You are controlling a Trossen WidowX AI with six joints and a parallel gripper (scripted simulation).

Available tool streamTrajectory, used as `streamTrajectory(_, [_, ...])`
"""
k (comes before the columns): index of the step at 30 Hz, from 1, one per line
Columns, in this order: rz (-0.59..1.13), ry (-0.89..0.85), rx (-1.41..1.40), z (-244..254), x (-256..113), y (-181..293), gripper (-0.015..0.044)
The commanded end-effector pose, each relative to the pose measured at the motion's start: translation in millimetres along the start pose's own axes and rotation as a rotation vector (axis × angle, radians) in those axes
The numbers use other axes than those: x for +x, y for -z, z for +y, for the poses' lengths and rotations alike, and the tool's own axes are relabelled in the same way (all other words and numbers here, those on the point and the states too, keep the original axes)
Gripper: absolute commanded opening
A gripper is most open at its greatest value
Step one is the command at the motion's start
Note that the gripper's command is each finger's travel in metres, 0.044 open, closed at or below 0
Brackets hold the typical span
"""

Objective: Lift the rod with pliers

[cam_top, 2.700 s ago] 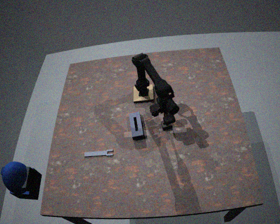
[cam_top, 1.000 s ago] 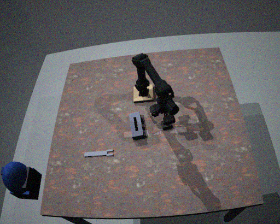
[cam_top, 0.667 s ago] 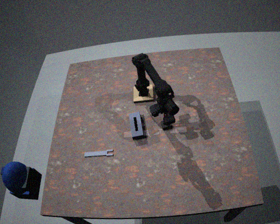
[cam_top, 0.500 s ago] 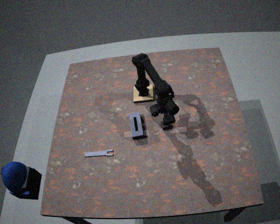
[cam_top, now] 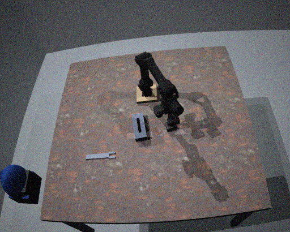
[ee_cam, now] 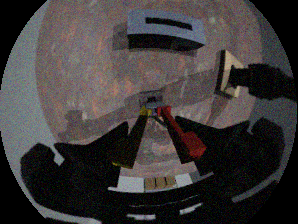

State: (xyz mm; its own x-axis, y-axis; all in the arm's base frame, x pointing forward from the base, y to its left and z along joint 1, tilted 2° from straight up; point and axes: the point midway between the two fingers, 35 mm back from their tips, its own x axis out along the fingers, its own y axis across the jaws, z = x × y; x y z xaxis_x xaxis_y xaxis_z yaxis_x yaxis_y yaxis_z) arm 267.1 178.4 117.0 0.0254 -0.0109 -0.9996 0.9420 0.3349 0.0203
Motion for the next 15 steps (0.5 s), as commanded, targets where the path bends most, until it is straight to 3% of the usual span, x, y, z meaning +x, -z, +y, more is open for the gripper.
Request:
streamTrajectory(1, [0.0,-0.002,0.003,0.6,0.3,-0.1,0.0325])
streamTrajectory(15, [0.0,-0.009,0.002,0.2,-19.0,0.2,0.0325])
